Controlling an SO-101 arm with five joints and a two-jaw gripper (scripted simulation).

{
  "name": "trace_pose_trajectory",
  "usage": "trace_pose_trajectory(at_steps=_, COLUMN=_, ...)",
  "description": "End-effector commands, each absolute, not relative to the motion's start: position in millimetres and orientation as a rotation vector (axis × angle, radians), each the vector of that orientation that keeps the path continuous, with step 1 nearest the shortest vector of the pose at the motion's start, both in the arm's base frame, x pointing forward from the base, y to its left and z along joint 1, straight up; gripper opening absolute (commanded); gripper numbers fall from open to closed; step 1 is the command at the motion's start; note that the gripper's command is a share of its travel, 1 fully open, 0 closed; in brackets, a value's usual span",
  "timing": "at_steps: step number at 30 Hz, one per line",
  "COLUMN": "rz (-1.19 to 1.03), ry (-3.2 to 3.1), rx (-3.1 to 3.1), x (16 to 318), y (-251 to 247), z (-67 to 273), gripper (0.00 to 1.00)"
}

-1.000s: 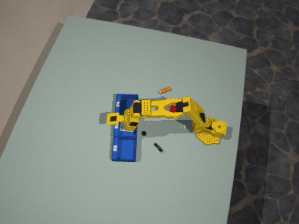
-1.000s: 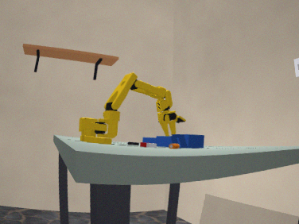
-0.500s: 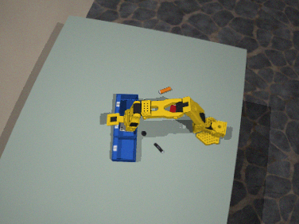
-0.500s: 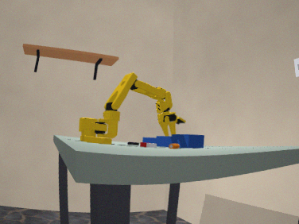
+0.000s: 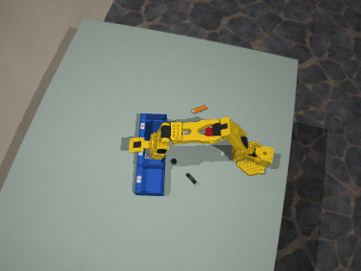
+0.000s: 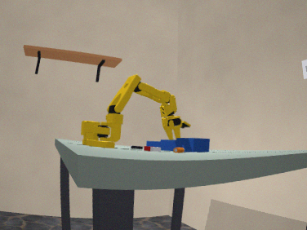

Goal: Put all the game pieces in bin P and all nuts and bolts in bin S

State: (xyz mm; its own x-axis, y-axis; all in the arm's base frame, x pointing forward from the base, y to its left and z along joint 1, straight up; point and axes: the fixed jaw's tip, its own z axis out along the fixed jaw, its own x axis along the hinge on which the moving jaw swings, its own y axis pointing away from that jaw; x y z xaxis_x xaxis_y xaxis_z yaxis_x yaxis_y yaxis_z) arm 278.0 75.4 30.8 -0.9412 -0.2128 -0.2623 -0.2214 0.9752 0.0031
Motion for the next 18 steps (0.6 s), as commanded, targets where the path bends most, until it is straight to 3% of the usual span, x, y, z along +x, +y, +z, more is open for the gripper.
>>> trace_pose_trajectory(at_steps=1, rz=0.064, ry=2.794, rx=-0.310, x=284.1, y=79.3, z=43.4, gripper=0.00)
trace_pose_trajectory(at_steps=18, rz=0.064, ry=2.794, rx=-0.310, x=284.5, y=79.4, z=37.5, gripper=0.00)
